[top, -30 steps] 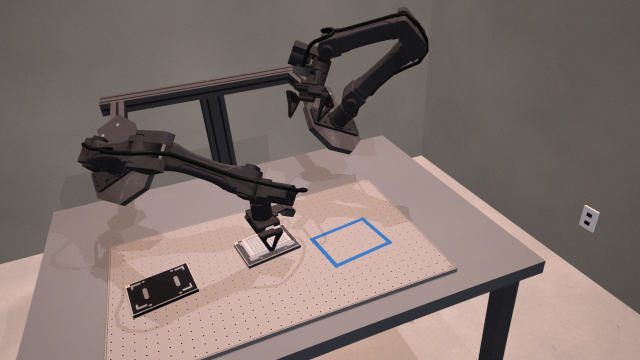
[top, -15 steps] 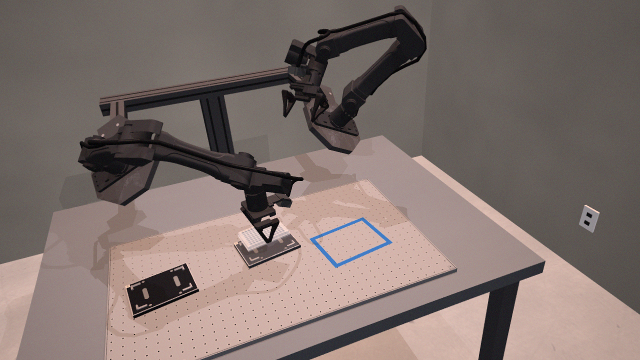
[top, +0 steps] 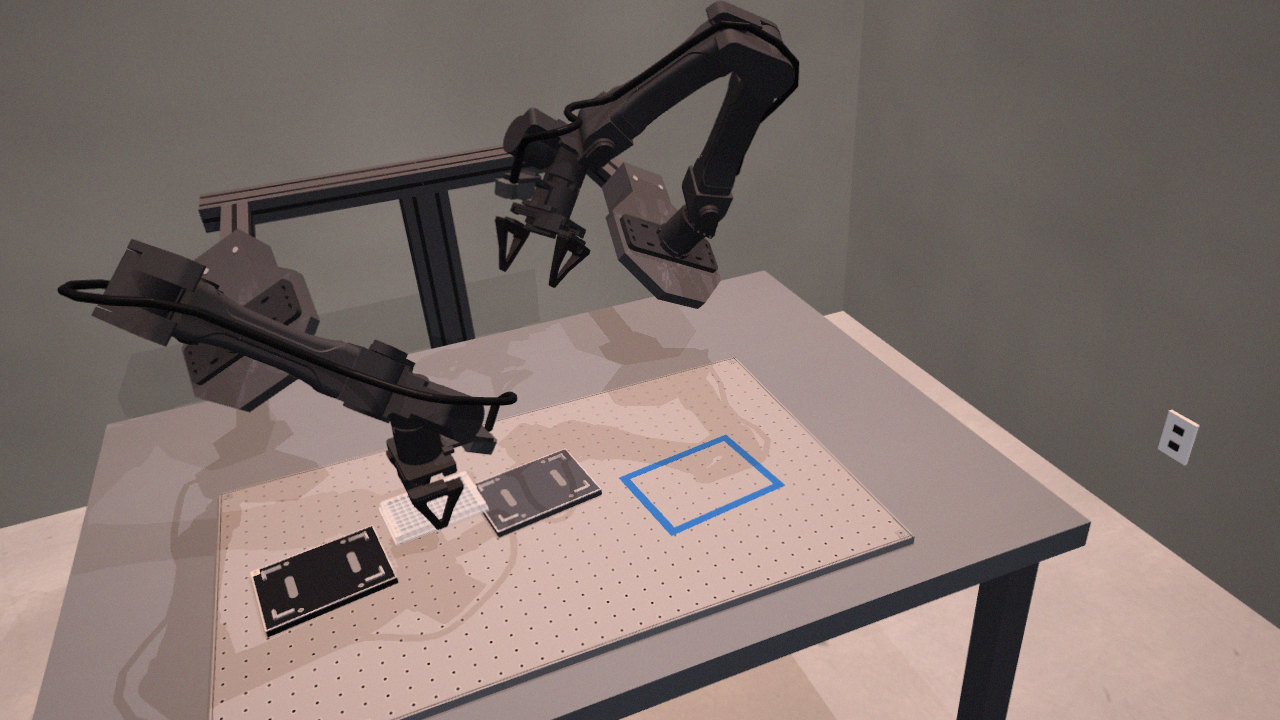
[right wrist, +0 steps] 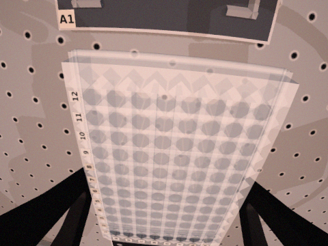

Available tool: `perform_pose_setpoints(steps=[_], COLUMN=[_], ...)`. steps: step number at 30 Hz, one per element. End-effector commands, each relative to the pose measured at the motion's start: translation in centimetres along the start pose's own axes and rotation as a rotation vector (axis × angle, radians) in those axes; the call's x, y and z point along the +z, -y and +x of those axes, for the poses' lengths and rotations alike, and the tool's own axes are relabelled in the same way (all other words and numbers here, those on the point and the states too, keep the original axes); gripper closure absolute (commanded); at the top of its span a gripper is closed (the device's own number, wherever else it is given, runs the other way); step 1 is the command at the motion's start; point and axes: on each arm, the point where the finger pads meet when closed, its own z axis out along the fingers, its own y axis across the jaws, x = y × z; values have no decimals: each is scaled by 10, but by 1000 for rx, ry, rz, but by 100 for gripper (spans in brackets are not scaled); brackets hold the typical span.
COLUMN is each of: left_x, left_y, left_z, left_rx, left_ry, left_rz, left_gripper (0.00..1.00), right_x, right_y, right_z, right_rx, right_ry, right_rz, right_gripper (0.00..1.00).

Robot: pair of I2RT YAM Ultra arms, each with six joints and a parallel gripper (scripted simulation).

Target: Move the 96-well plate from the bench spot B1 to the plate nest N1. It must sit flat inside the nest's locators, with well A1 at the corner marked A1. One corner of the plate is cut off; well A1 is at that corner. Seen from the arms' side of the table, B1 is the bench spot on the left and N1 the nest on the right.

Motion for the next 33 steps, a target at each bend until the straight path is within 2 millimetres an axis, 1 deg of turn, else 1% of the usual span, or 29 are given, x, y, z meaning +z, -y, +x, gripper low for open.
perform_pose_setpoints(steps=[1, 3, 5, 7, 12, 13, 16, 18, 20, 24, 27, 28, 31, 33], left_x=[48, 48, 70, 82, 95, 98, 111, 122, 122, 142, 156, 159, 166, 168], left_y=[35, 35, 34, 32, 28, 26, 18, 11, 11, -2, -10, -11, -13, -10], left_z=[-34, -34, -45, -53, -76, -85, -98, -103, -103, -101, -95, -93, -86, -81], left_rx=[78, 78, 27, 6, -7, -9, 11, 27, 27, 49, 63, 65, 66, 66], left_ry=[124, 124, 162, 193, 291, 319, 393, 435, 435, 469, 476, 474, 459, 438], left_rz=[149, 149, 145, 141, 138, 134, 112, 88, 88, 44, 15, 11, 5, 10], left_gripper=[0, 0, 0, 0, 0, 0, 0, 0, 0, 0, 0, 0, 0, 0], right_x=[-9, -9, -8, -7, -6, -6, -6, -5, -5, -4, -4, -5, -6, -6], right_y=[5, 5, 1, -1, -1, -1, -1, -1, -1, -1, -11, -5, 1, 1], right_z=[23, 23, 45, 58, 74, 79, 97, 110, 110, 133, 152, 156, 158, 158], right_rx=[-42, -42, -25, -20, -32, -36, -49, -53, -53, -43, -32, -17, 4, 4], right_ry=[46, 46, 38, 34, 36, 36, 39, 40, 40, 36, 12, 9, 10, 10], right_rz=[54, 54, 44, 40, 42, 42, 44, 43, 43, 41, 1, 8, 27, 27], right_gripper=[19, 19, 19, 19, 19, 19, 19, 19, 19, 19, 19, 19, 19, 19])
